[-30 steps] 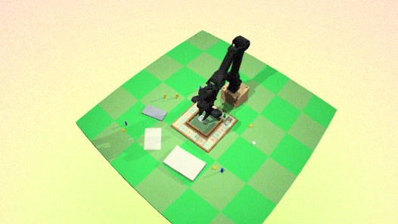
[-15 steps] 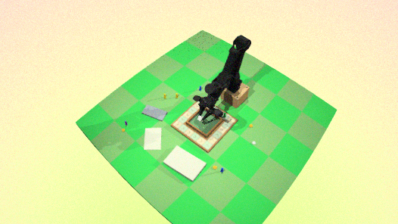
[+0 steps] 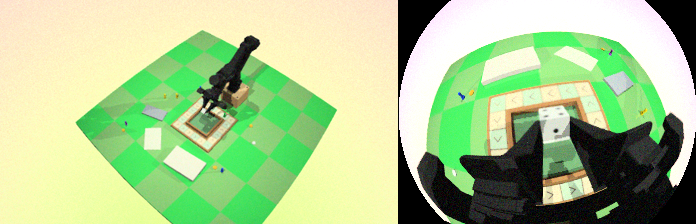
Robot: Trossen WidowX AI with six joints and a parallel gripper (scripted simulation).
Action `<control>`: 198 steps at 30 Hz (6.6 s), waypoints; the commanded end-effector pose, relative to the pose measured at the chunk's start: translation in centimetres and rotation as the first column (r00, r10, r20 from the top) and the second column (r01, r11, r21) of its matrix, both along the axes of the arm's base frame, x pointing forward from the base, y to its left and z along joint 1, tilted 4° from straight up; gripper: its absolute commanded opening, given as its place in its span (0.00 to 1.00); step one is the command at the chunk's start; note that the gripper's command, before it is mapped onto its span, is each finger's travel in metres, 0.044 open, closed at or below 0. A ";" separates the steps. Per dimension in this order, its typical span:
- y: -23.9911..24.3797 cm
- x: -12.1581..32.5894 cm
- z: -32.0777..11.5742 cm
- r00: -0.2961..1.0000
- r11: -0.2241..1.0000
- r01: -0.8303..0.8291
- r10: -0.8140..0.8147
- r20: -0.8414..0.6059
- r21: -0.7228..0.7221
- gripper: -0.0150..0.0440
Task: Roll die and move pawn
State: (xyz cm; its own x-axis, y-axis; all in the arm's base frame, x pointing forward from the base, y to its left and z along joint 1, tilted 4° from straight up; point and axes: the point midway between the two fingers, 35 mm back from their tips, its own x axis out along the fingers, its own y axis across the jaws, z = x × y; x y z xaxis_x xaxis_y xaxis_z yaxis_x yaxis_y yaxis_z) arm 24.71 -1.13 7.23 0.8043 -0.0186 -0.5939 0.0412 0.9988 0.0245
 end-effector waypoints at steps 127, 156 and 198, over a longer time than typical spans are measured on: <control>6.9 -8.1 -9.6 0.642 0.960 0.270 -0.126 -0.756 0.069 0.25; 6.1 -9.2 3.2 0.643 0.960 0.270 -0.126 -0.756 0.069 0.25; -6.0 -6.6 -2.4 0.638 0.961 0.270 -0.138 -0.758 0.053 0.25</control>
State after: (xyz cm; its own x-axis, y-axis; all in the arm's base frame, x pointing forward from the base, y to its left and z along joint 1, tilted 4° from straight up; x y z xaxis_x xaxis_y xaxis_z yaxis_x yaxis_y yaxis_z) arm 18.37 -6.16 5.47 0.0850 0.0064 -0.9964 0.3166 0.9480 0.0331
